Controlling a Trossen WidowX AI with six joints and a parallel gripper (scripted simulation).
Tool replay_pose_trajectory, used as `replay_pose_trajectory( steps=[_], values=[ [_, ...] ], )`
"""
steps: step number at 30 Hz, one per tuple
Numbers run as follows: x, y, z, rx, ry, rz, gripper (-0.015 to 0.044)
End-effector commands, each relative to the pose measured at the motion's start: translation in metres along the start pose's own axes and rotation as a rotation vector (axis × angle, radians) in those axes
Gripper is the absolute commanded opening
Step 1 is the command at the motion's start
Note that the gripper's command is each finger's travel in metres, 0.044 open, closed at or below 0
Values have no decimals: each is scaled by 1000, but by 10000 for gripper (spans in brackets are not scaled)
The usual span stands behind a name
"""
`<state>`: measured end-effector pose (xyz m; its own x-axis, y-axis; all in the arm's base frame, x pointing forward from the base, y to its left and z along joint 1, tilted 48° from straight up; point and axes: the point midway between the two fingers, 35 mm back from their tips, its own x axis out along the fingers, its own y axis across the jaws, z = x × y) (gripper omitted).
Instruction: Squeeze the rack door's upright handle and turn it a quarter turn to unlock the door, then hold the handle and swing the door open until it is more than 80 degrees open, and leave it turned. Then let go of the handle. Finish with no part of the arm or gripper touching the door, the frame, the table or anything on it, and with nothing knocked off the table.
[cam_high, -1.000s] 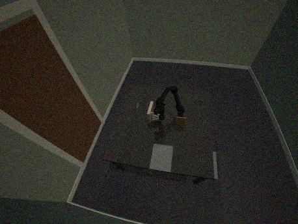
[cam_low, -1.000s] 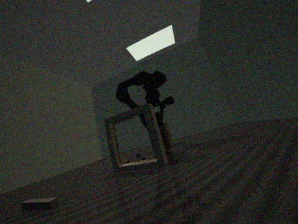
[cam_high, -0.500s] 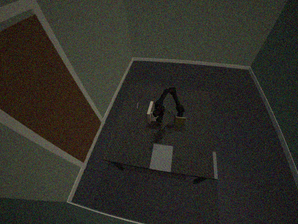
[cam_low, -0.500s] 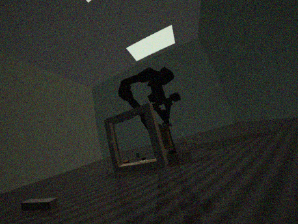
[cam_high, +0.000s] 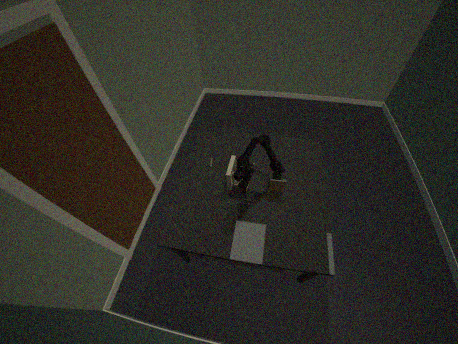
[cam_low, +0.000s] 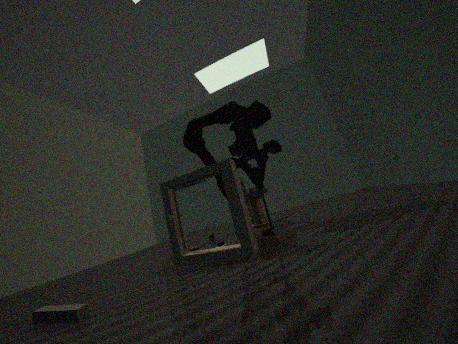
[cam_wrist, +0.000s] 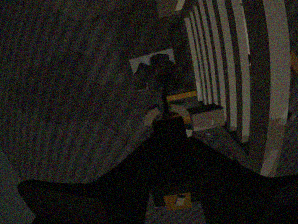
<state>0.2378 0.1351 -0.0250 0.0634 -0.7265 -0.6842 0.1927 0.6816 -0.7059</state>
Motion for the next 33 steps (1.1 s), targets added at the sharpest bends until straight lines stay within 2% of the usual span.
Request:
replay_pose_trajectory(
  steps=[1,2,12,13,33],
  values=[
    [0,1,0,11,3,0,13],
    [0,1,0,11,3,0,13],
    [0,1,0,11,3,0,275],
    [0,1,0,11,3,0,285],
    [-25,2,2,10,3,1,285]
  ],
)
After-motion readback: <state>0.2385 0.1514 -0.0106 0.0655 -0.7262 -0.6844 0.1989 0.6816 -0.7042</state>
